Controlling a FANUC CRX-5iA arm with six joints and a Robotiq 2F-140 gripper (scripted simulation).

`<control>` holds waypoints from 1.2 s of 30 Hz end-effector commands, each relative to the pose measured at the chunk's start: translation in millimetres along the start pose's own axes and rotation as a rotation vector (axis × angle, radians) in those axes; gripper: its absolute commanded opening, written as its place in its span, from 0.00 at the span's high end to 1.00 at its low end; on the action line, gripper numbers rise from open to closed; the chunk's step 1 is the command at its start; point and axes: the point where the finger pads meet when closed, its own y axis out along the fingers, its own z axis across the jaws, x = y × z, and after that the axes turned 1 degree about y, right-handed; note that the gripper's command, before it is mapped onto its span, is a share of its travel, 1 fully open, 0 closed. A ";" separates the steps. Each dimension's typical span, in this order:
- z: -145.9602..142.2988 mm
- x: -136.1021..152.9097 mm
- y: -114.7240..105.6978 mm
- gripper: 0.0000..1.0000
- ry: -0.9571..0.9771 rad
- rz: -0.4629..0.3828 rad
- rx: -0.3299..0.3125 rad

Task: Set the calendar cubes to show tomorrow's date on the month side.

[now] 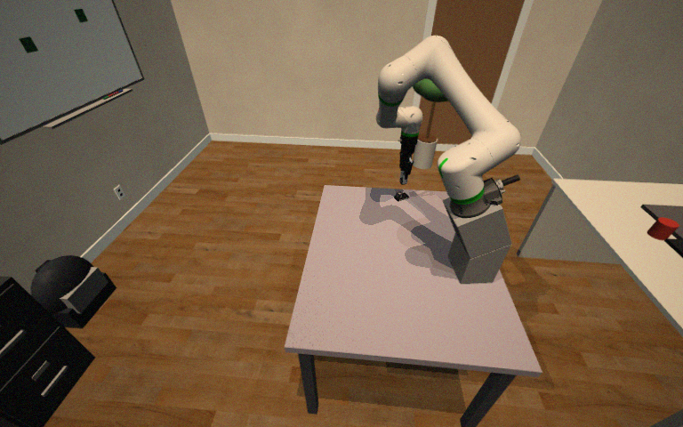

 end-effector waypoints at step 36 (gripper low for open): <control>-1.7 -19.0 31.8 0.75 -0.179 -0.019 -0.005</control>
